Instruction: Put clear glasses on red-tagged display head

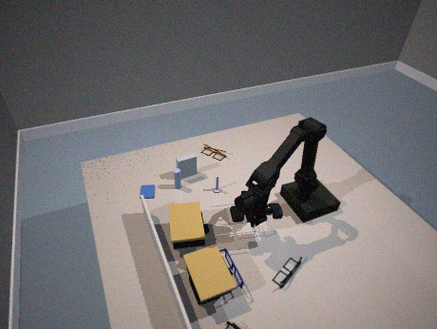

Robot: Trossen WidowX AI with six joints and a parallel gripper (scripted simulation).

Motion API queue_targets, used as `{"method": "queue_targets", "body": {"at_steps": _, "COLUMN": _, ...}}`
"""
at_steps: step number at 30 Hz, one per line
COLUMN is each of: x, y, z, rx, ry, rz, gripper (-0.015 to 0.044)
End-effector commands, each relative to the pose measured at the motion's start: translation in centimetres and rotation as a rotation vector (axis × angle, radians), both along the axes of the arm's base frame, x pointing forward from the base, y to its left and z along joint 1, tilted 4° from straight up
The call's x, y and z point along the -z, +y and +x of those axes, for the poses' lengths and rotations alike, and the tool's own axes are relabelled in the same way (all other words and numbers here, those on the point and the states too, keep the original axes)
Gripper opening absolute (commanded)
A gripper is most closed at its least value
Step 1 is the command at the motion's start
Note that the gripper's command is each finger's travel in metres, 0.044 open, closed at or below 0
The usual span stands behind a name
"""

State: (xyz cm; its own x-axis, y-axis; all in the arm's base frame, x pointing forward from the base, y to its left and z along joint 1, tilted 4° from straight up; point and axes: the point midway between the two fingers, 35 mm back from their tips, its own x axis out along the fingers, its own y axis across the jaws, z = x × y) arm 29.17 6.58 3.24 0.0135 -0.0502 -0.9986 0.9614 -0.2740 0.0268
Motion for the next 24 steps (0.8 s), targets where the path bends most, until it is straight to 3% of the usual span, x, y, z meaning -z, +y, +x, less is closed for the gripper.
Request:
{"method": "queue_targets", "body": {"at_steps": 1, "x": 0.2, "y": -0.1, "z": 0.0, "rx": 0.000, "ry": 0.002, "rz": -0.006, "gripper": 0.0000}}
{"method": "queue_targets", "body": {"at_steps": 24, "x": 0.3, "y": -0.9, "z": 2.7, "rx": 0.000, "ry": 0.000, "rz": -0.007, "gripper": 0.0000}}
